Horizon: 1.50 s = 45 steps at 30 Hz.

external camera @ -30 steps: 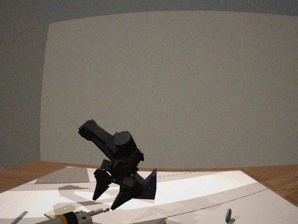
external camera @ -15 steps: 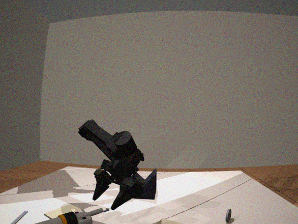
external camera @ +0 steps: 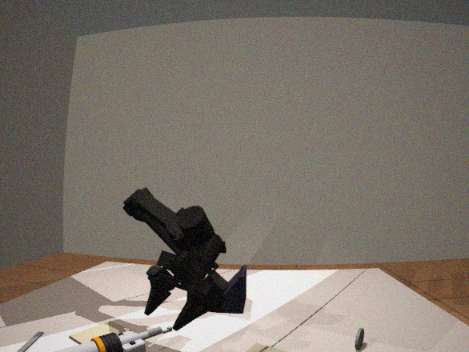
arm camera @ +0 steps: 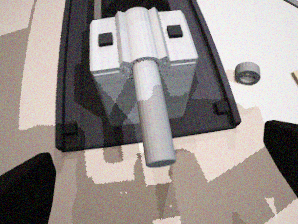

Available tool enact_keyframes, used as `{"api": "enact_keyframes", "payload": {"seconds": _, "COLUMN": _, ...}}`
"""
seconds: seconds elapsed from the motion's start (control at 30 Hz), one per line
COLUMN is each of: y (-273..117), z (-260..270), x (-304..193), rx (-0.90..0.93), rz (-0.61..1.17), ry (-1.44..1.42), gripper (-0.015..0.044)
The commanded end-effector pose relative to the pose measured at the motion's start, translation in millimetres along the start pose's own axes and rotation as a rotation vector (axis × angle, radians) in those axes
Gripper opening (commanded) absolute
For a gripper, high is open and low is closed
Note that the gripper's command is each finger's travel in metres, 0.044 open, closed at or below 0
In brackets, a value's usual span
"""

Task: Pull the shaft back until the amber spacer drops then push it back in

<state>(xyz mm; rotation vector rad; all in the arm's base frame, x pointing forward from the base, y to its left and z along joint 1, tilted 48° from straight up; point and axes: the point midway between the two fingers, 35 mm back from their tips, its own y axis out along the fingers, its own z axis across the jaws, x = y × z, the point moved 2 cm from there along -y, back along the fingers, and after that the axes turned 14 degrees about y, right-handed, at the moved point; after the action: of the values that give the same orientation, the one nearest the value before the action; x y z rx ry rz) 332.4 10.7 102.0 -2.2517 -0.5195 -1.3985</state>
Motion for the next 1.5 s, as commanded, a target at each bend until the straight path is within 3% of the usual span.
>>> {"api": "enact_keyframes", "payload": {"seconds": 0.0, "y": 0, "z": 0, "x": 1, "rx": 0.001, "rz": -0.001, "ry": 0.0, "gripper": 0.044}}
{"api": "enact_keyframes", "payload": {"seconds": 1.47, "y": 42, "z": 0, "x": 1, "rx": 0.0, "rz": -0.003, "ry": 0.0, "gripper": 0.044}}
